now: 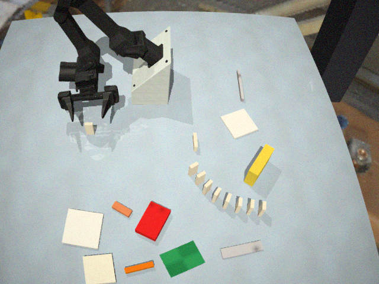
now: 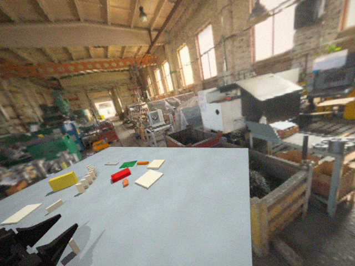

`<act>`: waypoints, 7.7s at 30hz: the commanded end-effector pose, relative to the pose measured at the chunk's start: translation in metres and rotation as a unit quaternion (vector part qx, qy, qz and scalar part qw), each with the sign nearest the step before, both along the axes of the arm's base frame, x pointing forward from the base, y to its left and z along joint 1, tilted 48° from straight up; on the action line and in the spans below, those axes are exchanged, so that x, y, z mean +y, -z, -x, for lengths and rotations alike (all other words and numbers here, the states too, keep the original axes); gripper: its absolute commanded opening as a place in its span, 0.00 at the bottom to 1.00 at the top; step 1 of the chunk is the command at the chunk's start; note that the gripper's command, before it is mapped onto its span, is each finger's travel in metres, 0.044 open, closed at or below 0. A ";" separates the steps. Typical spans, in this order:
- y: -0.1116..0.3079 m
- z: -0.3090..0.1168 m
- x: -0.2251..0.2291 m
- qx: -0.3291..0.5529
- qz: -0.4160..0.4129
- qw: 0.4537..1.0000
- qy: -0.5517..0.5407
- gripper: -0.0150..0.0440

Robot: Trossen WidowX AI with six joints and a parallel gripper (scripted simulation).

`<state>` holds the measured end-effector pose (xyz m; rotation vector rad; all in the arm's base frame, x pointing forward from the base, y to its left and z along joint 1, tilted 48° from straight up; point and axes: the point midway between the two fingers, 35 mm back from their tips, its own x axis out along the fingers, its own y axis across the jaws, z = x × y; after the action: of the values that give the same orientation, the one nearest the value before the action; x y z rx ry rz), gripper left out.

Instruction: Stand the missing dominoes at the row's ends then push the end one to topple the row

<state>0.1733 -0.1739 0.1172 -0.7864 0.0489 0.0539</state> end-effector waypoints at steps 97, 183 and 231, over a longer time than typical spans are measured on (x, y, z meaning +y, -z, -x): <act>0.023 -0.016 -0.031 0.467 0.047 0.713 0.521 0.44; 0.236 -0.135 0.170 0.581 0.221 0.692 0.368 0.44; 0.177 -0.119 0.257 0.545 0.153 0.706 0.425 1.00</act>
<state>0.3084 0.0917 -0.0390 -0.9968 1.6190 -0.2849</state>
